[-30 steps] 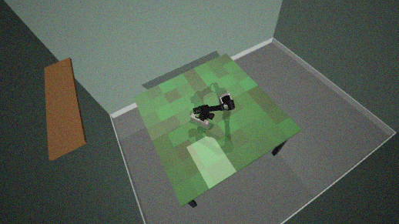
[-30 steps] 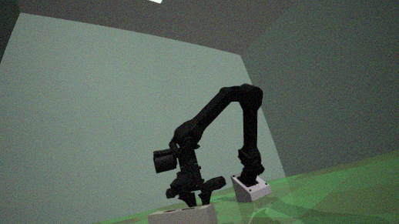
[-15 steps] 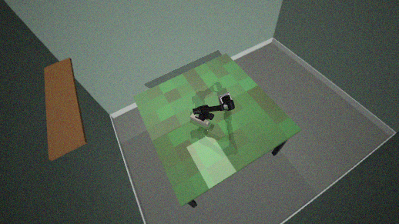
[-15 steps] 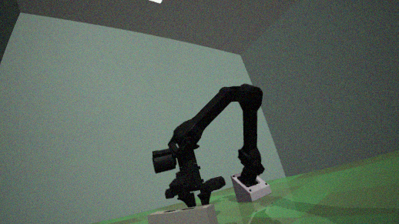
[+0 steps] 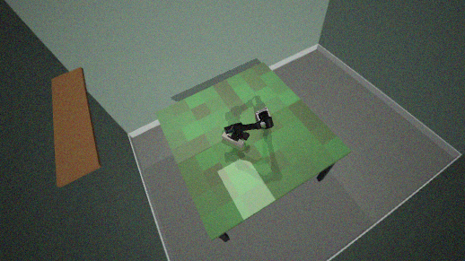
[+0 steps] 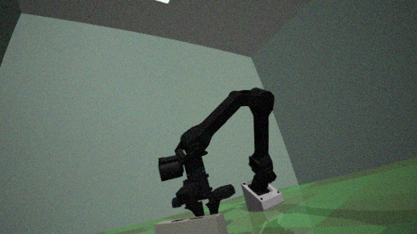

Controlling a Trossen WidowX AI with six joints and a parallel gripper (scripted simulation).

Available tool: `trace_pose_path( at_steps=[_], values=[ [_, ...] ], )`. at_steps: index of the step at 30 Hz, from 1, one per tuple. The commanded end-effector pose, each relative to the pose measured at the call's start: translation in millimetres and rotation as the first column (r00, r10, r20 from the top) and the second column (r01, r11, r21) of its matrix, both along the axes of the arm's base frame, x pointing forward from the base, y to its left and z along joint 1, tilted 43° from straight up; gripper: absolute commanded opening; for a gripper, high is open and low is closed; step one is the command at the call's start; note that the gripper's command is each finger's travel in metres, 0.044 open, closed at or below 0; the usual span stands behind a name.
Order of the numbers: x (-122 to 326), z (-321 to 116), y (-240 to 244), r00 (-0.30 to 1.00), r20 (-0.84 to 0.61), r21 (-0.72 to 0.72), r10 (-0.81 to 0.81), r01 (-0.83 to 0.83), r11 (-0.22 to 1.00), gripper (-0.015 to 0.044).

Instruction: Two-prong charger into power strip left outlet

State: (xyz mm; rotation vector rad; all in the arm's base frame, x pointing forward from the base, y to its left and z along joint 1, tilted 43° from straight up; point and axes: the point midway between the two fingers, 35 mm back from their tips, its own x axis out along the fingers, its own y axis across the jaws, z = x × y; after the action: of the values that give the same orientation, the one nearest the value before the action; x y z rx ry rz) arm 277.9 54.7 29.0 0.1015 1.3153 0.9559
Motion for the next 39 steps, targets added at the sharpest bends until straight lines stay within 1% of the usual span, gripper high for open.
trace_pose_path(
  at_steps=[1, 39],
  values=[
    [2.2, 1.7, 0.9, 1.000, 0.004, 0.004, -0.003, 0.003, 1.000, 0.0000],
    [12.9, 5.4, 7.0, 1.000, 0.004, 0.004, -0.003, 0.003, 1.000, 0.0000]
  ],
)
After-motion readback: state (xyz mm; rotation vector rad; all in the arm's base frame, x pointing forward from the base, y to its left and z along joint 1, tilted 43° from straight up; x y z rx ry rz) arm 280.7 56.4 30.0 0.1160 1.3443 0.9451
